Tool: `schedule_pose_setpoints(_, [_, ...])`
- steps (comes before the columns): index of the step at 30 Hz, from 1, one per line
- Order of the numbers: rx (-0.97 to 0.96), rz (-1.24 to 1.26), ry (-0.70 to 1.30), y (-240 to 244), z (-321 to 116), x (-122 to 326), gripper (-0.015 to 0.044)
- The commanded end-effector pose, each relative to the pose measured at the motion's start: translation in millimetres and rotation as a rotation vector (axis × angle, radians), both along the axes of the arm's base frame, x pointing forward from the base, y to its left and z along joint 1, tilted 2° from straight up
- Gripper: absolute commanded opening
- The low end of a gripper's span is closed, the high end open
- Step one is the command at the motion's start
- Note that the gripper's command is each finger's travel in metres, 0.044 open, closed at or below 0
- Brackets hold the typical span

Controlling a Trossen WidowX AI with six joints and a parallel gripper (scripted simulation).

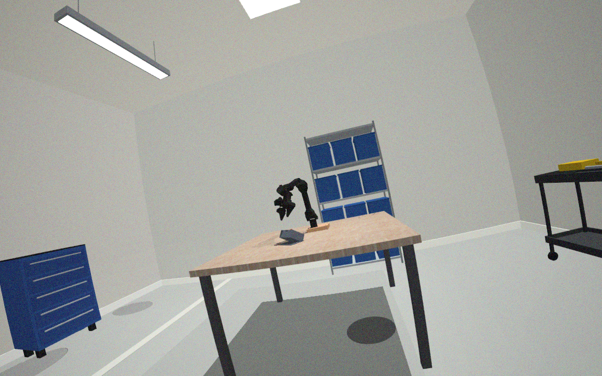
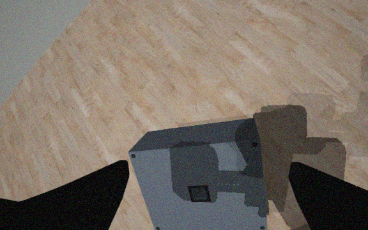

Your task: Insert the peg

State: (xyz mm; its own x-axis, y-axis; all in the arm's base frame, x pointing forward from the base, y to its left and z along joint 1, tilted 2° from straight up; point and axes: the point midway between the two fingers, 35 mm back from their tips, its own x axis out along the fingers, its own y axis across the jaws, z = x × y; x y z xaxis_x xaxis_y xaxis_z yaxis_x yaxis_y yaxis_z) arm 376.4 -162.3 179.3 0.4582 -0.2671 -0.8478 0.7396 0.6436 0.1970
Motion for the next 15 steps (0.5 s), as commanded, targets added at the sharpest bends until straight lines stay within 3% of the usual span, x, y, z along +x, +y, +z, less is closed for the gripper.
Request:
schedule_pose_setpoints(1, [0.023,0.043,0.116,-1.1,-20.0,-19.1,0.044])
schedule_pose_setpoints(15, [0.185,0.216,0.519,5.7,-70.3,-95.2,0.044])
